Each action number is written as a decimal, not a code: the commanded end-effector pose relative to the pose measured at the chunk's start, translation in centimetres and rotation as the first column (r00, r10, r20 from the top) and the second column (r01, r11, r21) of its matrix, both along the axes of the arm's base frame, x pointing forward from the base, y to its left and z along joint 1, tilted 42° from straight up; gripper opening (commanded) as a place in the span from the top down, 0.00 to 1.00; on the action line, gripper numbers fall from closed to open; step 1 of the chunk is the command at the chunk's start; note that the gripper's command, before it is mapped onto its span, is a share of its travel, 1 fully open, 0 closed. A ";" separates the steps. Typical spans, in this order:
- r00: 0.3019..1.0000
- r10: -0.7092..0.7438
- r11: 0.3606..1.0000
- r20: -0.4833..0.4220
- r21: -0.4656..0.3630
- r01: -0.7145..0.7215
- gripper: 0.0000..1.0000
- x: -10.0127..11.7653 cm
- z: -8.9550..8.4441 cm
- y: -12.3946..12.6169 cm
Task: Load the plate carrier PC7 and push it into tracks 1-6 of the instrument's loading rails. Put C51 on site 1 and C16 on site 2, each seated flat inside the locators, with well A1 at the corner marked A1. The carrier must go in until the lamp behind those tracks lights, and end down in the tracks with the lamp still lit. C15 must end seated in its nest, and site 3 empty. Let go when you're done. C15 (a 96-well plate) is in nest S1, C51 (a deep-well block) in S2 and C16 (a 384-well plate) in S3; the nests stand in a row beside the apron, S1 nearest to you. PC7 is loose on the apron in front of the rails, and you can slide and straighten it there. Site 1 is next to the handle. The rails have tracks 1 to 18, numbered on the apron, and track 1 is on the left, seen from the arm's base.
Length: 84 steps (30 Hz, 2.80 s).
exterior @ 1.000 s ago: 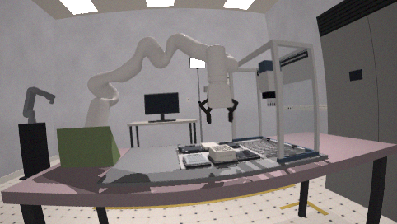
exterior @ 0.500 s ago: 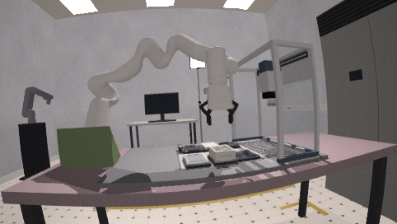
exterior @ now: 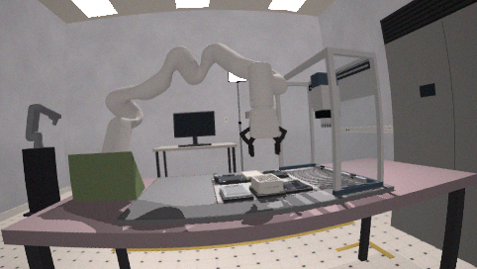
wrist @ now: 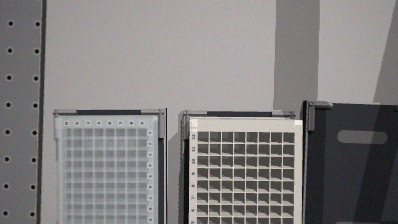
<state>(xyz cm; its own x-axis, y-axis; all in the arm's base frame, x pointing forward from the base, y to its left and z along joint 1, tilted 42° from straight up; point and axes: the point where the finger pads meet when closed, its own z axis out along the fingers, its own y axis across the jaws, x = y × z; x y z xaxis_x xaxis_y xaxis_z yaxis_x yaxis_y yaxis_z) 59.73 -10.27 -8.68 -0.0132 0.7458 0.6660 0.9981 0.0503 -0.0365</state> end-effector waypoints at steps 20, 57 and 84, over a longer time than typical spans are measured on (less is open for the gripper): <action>1.000 -0.001 1.000 0.002 -0.001 0.001 0.00 -0.1 -2.7 2.3; 1.000 -0.001 1.000 0.002 -0.001 0.001 0.00 -0.2 -4.1 3.7; 1.000 -0.001 1.000 0.002 -0.001 0.001 0.00 -0.3 -5.4 4.8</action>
